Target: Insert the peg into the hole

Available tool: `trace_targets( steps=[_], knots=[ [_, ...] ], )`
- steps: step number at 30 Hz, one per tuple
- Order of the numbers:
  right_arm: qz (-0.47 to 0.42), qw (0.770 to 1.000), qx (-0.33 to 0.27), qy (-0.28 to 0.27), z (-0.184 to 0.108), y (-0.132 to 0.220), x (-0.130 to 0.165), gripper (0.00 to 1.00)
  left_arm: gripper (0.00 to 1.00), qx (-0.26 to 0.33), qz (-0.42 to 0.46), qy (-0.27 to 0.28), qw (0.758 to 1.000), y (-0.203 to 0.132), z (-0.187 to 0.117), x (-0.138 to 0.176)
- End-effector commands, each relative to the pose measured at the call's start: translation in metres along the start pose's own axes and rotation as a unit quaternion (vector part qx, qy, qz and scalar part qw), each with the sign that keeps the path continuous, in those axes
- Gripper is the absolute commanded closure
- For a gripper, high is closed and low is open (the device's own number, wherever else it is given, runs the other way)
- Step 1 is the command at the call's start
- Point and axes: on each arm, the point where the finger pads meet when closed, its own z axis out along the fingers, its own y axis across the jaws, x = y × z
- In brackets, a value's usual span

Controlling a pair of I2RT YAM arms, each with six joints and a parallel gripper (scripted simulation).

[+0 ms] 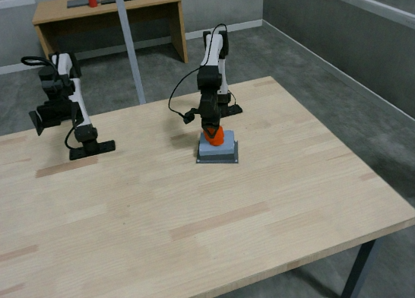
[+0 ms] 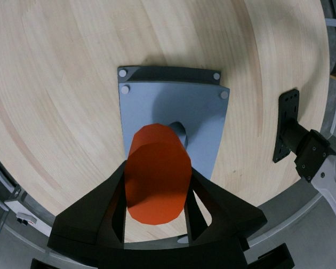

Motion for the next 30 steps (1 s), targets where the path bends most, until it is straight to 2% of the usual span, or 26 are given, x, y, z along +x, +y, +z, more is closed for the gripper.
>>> trace_targets(
  steps=[1, 17, 18, 19, 22, 25, 26, 30],
  knots=[
    [0.0, 1.0, -0.001, -0.01, -0.002, 0.0, -0.008, 0.0, 1.0, -0.008, 0.0, -0.001, 1.0, 0.002, -0.004, 0.0],
    [0.0, 1.0, -0.001, -0.01, -0.002, 0.0, -0.008, 0.0, 1.0, -0.008, 0.0, -0.001, 1.0, 0.002, -0.004, 0.0],
    [0.0, 1.0, -0.001, -0.01, -0.002, 0.0, -0.008, 0.0, 0.89, -0.012, 0.0, -0.001, 1.0, 0.003, -0.007, 0.0],
    [0.0, 1.0, -0.001, -0.011, -0.002, 0.0, -0.008, 0.0, 1.0, -0.012, 0.0, -0.001, 1.0, 0.003, -0.007, 0.0],
    [0.0, 1.0, -0.001, -0.011, -0.002, 0.0, -0.009, 0.0, 1.0, -0.021, 0.0, -0.001, 1.0, 0.004, -0.012, 0.0],
    [-0.004, 1.0, -0.005, -0.007, -0.002, 0.002, -0.007, 0.0, 0.66, -0.024, 0.0, -0.001, 1.0, 0.003, -0.02, 0.0],
    [-0.01, 1.0, -0.012, 0.0, -0.002, 0.004, -0.003, 0.0, 0.6, -0.024, 0.0, -0.001, 1.0, 0.003, -0.024, 0.0],
    [-0.038, 0.998, -0.044, 0.026, -0.004, 0.015, 0.01, 0.0, 0.6, -0.012, 0.0, -0.001, 1.0, 0.003, -0.035, 0.0]
  ],
)
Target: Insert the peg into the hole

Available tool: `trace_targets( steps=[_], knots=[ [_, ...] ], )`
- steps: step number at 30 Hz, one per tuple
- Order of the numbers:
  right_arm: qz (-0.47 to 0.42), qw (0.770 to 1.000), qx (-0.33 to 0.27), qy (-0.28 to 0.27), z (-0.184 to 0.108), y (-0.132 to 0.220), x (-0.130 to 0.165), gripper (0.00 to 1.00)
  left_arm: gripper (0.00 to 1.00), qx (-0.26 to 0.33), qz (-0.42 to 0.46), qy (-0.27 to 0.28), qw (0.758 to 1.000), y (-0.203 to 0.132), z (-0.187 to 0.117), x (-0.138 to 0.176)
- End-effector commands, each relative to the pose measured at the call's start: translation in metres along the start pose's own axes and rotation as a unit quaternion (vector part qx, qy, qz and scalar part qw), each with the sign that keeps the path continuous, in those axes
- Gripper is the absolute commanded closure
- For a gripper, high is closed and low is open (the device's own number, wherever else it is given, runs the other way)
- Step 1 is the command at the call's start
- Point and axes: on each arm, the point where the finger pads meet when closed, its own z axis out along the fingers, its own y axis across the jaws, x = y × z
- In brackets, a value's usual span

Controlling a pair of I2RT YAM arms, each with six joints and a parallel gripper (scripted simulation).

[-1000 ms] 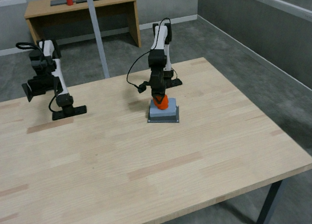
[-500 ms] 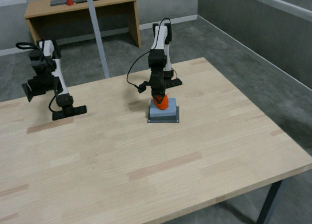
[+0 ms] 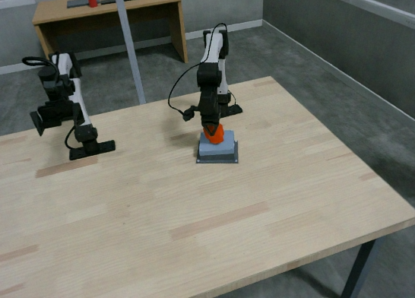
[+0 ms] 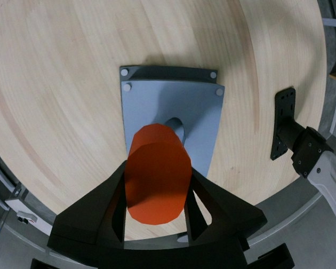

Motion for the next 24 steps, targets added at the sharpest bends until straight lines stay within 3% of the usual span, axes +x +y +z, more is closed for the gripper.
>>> trace_targets(
  steps=[1, 9, 14, 19, 21, 24],
  knots=[
    [-0.03, 0.999, -0.037, 0.021, -0.003, 0.013, 0.007, 0.0, 0.6, -0.014, 0.0, -0.001, 1.0, 0.001, -0.026, 0.0],
    [-0.021, 0.997, -0.061, 0.033, -0.009, 0.03, 0.015, 0.0, 0.6, 0.003, -0.003, -0.001, 1.0, -0.002, -0.03, -0.003],
    [-0.01, 0.992, -0.119, 0.046, -0.023, 0.071, 0.023, 0.0, 0.6, 0.004, -0.003, -0.001, 1.0, -0.001, -0.04, -0.005],
    [-0.004, 0.974, -0.215, 0.066, -0.058, 0.133, 0.034, 0.0, 0.6, 0.011, -0.017, -0.036, 0.999, -0.002, -0.048, -0.012],
    [-0.004, 0.974, -0.215, 0.066, -0.058, 0.133, 0.034, 0.0, 0.6, 0.011, -0.017, -0.036, 0.999, -0.002, -0.048, -0.012],
    [-0.004, 0.956, -0.283, 0.078, -0.089, 0.173, 0.042, 0.0, 0.6, 0.026, -0.034, -0.056, 0.998, -0.005, -0.04, -0.009]
  ],
)
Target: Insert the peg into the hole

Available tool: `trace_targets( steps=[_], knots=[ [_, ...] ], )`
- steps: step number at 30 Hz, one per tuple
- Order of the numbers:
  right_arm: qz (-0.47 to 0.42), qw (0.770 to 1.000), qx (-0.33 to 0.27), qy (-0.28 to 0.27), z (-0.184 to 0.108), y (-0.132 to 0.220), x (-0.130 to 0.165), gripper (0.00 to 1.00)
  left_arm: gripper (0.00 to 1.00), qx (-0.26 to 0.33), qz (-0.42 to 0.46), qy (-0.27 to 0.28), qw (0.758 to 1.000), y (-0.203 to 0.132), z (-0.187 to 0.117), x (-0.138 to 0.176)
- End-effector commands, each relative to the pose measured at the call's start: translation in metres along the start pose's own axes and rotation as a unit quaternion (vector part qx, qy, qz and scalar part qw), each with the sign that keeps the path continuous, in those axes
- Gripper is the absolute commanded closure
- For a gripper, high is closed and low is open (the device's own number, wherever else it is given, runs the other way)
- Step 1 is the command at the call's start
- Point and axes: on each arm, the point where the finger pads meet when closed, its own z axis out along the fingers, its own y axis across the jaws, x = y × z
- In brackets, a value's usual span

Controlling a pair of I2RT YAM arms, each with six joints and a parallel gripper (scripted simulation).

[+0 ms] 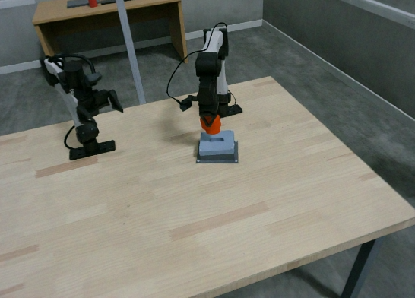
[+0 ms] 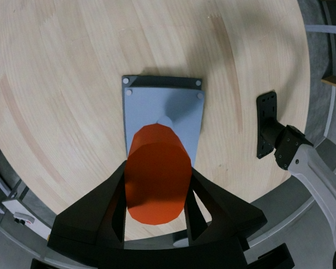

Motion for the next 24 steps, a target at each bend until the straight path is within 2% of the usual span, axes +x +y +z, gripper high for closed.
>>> trace_targets(
  steps=[1, 6, 12, 17, 20, 24],
  knots=[
    [0.009, 0.997, -0.078, 0.025, -0.014, 0.055, 0.016, 0.0, 0.6, 0.021, -0.027, -0.03, 0.999, -0.003, 0.004, 0.003],
    [0.002, 0.981, -0.188, 0.043, -0.044, 0.123, 0.033, 0.0, 0.6, 0.03, -0.035, -0.035, 0.998, -0.004, 0.011, 0.01],
    [-0.01, 0.954, -0.291, 0.064, -0.084, 0.178, 0.052, 0.0, 0.6, 0.039, -0.033, -0.031, 0.998, -0.005, 0.02, 0.013],
    [-0.015, 0.945, -0.321, 0.069, -0.098, 0.191, 0.058, 0.0, 0.6, 0.037, -0.034, -0.031, 0.998, -0.006, 0.019, 0.013],
    [-0.018, 0.937, -0.343, 0.071, -0.108, 0.201, 0.061, 0.0, 0.6, 0.003, -0.029, -0.034, 0.999, 0.002, 0.016, 0.008],
    [-0.021, 0.931, -0.356, 0.071, -0.115, 0.206, 0.063, 0.0, 0.6, 0.0, -0.026, -0.034, 0.999, 0.001, 0.031, 0.011]
  ],
)
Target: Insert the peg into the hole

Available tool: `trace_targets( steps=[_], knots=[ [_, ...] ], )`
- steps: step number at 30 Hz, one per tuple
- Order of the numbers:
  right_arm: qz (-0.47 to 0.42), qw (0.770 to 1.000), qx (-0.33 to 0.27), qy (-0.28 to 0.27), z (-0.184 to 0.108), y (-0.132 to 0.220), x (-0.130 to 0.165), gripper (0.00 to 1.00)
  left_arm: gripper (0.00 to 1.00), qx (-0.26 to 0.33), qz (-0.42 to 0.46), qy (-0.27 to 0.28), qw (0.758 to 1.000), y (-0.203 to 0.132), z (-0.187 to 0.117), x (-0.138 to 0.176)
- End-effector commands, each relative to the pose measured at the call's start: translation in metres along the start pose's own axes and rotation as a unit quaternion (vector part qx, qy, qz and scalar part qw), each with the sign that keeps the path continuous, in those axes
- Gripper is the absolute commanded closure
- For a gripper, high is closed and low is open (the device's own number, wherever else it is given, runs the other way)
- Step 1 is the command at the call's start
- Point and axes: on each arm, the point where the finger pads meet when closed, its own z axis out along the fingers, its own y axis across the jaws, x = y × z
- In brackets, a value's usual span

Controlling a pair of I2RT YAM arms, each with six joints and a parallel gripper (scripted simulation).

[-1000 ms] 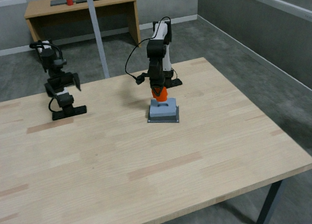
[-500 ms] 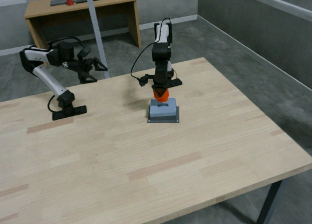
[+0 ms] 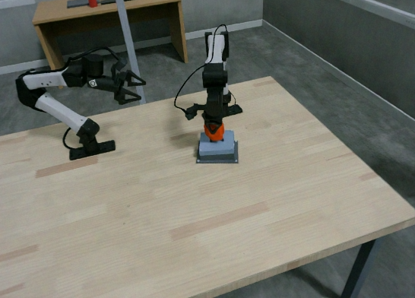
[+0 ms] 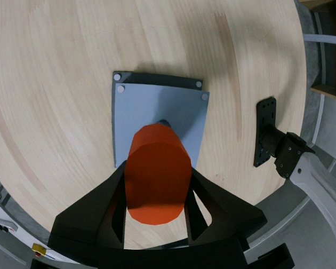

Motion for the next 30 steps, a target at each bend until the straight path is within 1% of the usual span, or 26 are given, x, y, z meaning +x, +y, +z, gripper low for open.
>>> trace_targets(
  steps=[1, 3, 19, 22, 24, 26, 30],
  knots=[
    [0.006, 1.0, -0.003, 0.001, -0.002, 0.0037, 0.0018, 0.0, 0.6, -0.024, 0.007, -0.009, 1.0, -0.0007, -0.0001, -0.0027],
    [0.005, 1.0, -0.003, -0.002, -0.0019, 0.0038, 0.0003, 0.0, 0.6, -0.008, 0.003, -0.009, 1.0, -0.0087, 0.0033, -0.0018],
    [0.005, 1.0, -0.003, -0.002, -0.0018, 0.0038, 0.0004, 0.0, 0.6, -0.015, 0.004, -0.009, 1.0, -0.0058, -0.0002, -0.0023],
    [0.005, 1.0, -0.003, -0.002, -0.0018, 0.0038, 0.0004, 0.0, 0.6, 0.004, 0.006, -0.007, 1.0, -0.0047, 0.0032, -0.0022],
    [0.005, 1.0, -0.003, -0.002, -0.0018, 0.0038, 0.0004, 0.0, 0.6, 0.004, 0.006, -0.007, 1.0, -0.0047, 0.0032, -0.0022],
    [0.005, 1.0, -0.003, -0.002, -0.0018, 0.0038, 0.0004, 0.0, 0.6, -0.007, 0.003, -0.01, 1.0, -0.0056, -0.004, -0.0017],
    [0.005, 1.0, -0.003, -0.002, -0.0018, 0.0038, 0.0004, 0.0, 0.6, -0.003, -0.002, -0.005, 1.0, -0.0053, -0.002, 0.0005]
  ],
)
